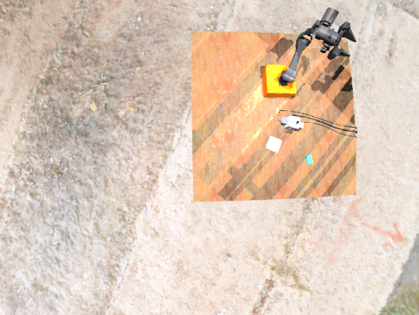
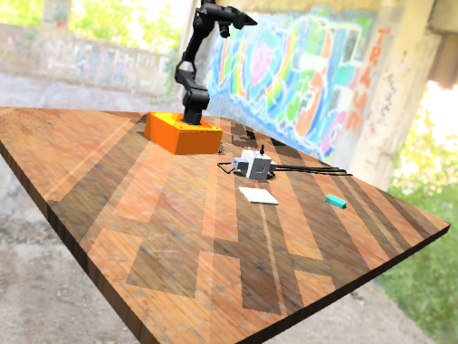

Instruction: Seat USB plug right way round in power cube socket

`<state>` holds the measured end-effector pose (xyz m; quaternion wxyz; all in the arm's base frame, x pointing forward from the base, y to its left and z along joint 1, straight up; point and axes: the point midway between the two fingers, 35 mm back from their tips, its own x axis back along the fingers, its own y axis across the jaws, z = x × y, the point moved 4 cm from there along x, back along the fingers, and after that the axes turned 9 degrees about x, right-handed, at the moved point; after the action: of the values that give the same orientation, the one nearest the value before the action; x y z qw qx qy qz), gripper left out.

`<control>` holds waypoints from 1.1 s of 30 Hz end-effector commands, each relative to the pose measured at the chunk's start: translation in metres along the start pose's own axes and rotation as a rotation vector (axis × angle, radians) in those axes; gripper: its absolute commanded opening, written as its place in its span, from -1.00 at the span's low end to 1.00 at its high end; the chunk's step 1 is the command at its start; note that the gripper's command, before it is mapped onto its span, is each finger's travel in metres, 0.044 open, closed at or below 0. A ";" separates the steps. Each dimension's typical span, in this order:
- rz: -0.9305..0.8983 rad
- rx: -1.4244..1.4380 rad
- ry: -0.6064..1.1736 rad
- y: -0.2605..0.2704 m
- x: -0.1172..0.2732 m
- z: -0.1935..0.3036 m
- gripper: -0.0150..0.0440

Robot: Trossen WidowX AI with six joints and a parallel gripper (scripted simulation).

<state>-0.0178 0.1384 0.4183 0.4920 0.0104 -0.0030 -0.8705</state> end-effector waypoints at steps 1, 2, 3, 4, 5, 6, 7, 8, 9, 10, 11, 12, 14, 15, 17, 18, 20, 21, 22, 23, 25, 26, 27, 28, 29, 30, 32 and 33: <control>-0.001 -0.018 0.004 0.002 0.000 0.000 0.95; -0.005 -0.073 0.015 0.007 0.001 0.001 1.00; -0.012 -0.164 0.033 0.016 0.001 0.002 1.00; -0.018 -0.252 0.050 0.024 0.002 0.003 1.00; -0.021 -0.309 0.059 0.030 0.002 0.004 1.00; -0.023 -0.390 0.072 0.037 0.002 0.007 1.00; -0.027 -0.523 0.091 0.049 0.003 0.010 1.00; -0.032 -0.682 0.113 0.063 0.002 0.014 1.00; -0.037 -0.840 0.133 0.078 0.002 0.016 1.00; -0.043 -0.998 0.152 0.092 0.001 0.018 1.00; -0.051 -1.153 0.172 0.106 0.000 0.018 1.00; -0.060 -1.307 0.191 0.120 -0.002 0.018 1.00; -0.076 -1.537 0.222 0.140 -0.005 0.016 1.00; -0.084 -1.627 0.234 0.148 -0.006 0.015 1.00; -0.101 -1.764 0.259 0.162 -0.009 0.013 1.00; -0.110 -1.829 0.272 0.169 -0.011 0.012 1.00; -0.130 -1.961 0.298 0.183 -0.014 0.009 1.00; -0.140 -2.041 0.310 0.190 -0.016 0.006 1.00; -0.151 -2.122 0.323 0.197 -0.018 0.003 1.00; -0.163 -2.203 0.336 0.204 -0.021 -0.001 1.00; -0.190 -2.365 0.367 0.217 -0.026 -0.009 1.00; -0.207 -2.449 0.385 0.224 -0.028 -0.013 1.00; -0.225 -2.532 0.405 0.230 -0.030 -0.017 1.00; -0.243 -2.613 0.427 0.236 -0.033 -0.021 1.00; -0.263 -2.692 0.450 0.242 -0.035 -0.026 1.00; -0.284 -2.769 0.474 0.247 -0.038 -0.031 1.00; -0.330 -2.917 0.530 0.258 -0.042 -0.041 1.00; -0.354 -2.988 0.561 0.263 -0.045 -0.046 1.00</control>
<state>0.1799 0.0490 0.4106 0.1200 -0.3288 0.8713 -0.3441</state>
